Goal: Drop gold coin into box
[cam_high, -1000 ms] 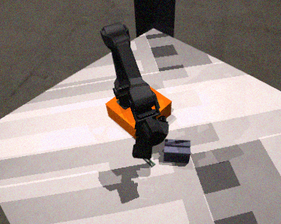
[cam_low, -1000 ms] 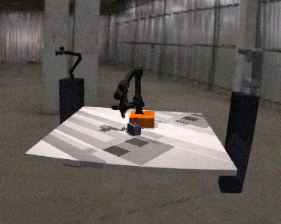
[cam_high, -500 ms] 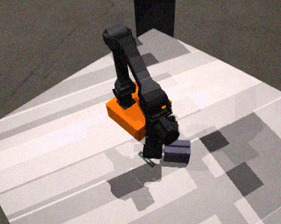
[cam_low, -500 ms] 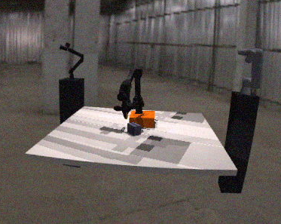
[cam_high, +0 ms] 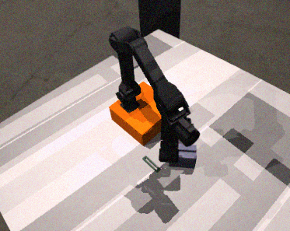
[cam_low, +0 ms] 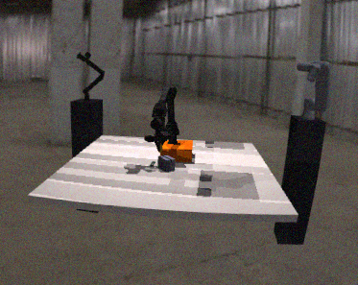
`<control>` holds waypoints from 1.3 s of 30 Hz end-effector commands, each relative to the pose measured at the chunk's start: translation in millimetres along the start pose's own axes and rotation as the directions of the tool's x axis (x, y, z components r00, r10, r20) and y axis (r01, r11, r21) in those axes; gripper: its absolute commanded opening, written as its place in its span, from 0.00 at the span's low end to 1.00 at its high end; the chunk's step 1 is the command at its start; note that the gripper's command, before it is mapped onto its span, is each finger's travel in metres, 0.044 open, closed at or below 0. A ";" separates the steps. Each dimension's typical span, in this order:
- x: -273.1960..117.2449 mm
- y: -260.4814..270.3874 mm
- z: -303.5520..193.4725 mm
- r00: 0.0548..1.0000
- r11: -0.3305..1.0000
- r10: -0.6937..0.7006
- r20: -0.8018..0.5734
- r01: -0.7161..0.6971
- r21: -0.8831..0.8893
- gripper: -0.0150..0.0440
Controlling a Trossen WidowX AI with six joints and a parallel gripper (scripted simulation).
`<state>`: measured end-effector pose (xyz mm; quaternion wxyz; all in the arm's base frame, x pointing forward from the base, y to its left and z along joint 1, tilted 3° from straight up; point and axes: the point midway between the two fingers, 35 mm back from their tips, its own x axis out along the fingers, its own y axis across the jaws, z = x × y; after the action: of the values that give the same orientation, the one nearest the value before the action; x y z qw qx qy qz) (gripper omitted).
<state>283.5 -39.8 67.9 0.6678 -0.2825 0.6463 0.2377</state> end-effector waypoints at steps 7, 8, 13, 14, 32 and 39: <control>-1.4 4.7 21.1 1.000 1.000 -0.009 -0.002 0.009 -0.007 0.25; -1.3 5.5 23.5 1.000 1.000 -0.009 -0.001 0.009 -0.005 0.25; -1.2 10.0 35.3 1.000 1.000 -0.007 0.000 0.007 0.005 0.25; -1.2 10.9 37.6 1.000 1.000 -0.007 0.001 0.007 0.007 0.25; 0.3 17.2 49.1 1.000 1.000 -0.001 0.003 0.001 0.011 0.25; -0.6 17.4 51.3 1.000 1.000 -0.001 0.003 0.001 0.014 0.25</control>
<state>308.1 7.0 66.6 0.6706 -0.2784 0.6468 0.2333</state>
